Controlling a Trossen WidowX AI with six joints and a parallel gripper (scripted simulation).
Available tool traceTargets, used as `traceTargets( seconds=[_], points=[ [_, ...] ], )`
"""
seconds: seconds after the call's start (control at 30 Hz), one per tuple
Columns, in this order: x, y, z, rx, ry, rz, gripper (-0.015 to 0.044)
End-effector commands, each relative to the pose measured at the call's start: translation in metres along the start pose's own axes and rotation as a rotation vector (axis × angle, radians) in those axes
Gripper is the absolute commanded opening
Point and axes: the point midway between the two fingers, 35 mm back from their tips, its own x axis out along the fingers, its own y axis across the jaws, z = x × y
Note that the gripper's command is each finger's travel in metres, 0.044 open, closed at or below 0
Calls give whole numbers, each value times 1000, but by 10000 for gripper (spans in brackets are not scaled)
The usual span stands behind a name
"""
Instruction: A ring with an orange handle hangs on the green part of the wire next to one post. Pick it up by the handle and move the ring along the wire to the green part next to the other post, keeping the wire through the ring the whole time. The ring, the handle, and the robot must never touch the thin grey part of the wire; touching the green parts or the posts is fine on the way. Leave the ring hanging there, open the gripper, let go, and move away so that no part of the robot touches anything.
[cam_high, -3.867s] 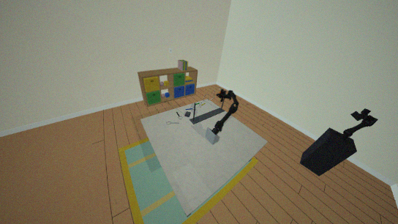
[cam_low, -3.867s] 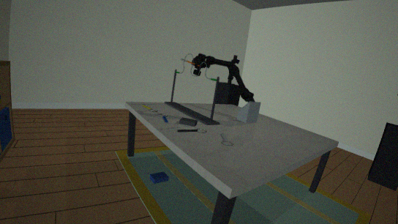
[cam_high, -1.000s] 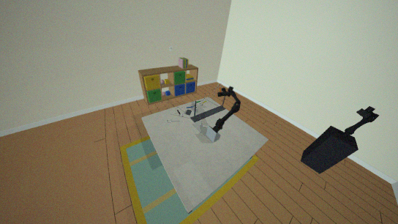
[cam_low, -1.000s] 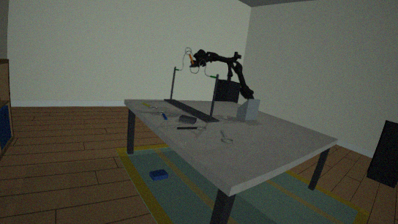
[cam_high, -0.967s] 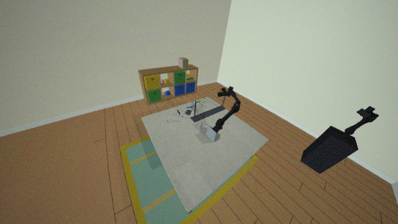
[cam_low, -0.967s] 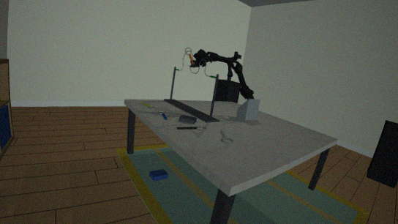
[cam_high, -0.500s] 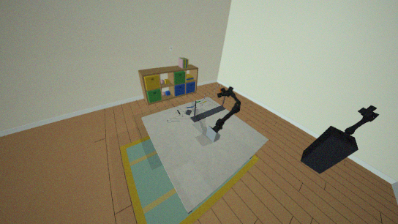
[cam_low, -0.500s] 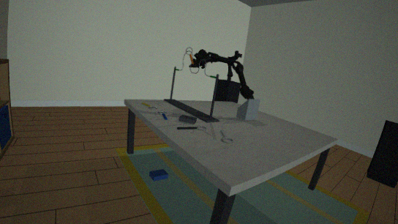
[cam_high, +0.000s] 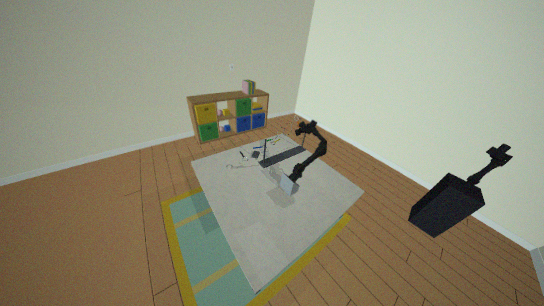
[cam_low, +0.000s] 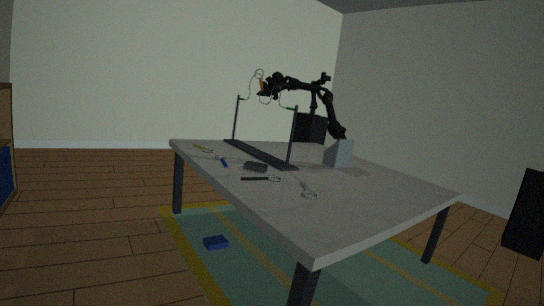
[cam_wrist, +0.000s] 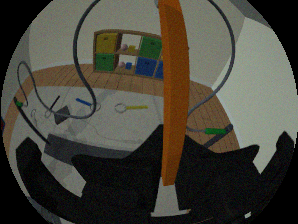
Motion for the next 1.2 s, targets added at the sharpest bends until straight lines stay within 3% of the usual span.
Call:
traceTargets(
  seconds=[0.0, 1.17],
  points=[
    [0, -2, -1, -52, -2, -30, -150],
    [-2, -20, 4, -468, -42, -278, -150]
  ],
)
